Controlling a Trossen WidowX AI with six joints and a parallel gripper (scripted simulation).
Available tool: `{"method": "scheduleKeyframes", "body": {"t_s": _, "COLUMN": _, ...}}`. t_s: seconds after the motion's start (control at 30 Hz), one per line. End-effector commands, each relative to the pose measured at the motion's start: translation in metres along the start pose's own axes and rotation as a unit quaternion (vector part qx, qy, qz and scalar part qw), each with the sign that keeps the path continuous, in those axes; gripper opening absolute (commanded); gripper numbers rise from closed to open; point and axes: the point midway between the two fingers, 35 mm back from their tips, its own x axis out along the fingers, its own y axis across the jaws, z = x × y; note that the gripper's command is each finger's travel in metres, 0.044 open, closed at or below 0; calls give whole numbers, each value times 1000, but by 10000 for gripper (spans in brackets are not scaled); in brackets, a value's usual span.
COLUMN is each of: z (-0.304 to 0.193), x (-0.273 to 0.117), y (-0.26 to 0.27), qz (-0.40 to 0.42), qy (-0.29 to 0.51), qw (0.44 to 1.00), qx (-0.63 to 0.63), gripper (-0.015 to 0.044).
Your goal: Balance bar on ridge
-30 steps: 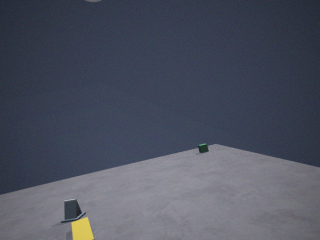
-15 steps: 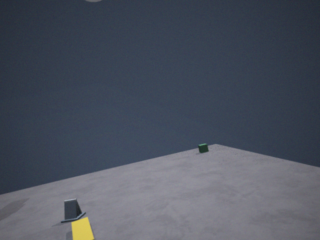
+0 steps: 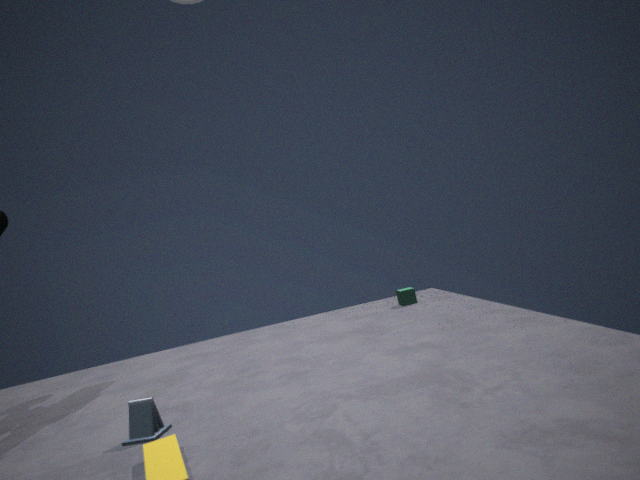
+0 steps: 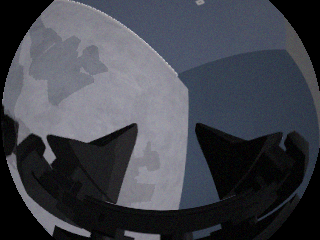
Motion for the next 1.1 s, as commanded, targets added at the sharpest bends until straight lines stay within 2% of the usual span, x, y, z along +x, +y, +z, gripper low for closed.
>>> {"method": "scheduleKeyframes", "body": {"t_s": 0.0, "z": -16, "x": -7, "y": -4, "qz": -2, "qy": 31, "qw": 998, "qx": 52, "gripper": 315}}
{"method": "scheduleKeyframes", "body": {"t_s": 0.27, "z": -52, "x": -25, "y": -5, "qz": -10, "qy": 95, "qw": 977, "qx": 192, "gripper": 315}}
{"method": "scheduleKeyframes", "body": {"t_s": 0.53, "z": -87, "x": -47, "y": -1, "qz": -29, "qy": 153, "qw": 931, "qx": 330, "gripper": 315}}
{"method": "scheduleKeyframes", "body": {"t_s": 1.07, "z": -148, "x": -103, "y": 22, "qz": -93, "qy": 251, "qw": 772, "qx": 577, "gripper": 315}}
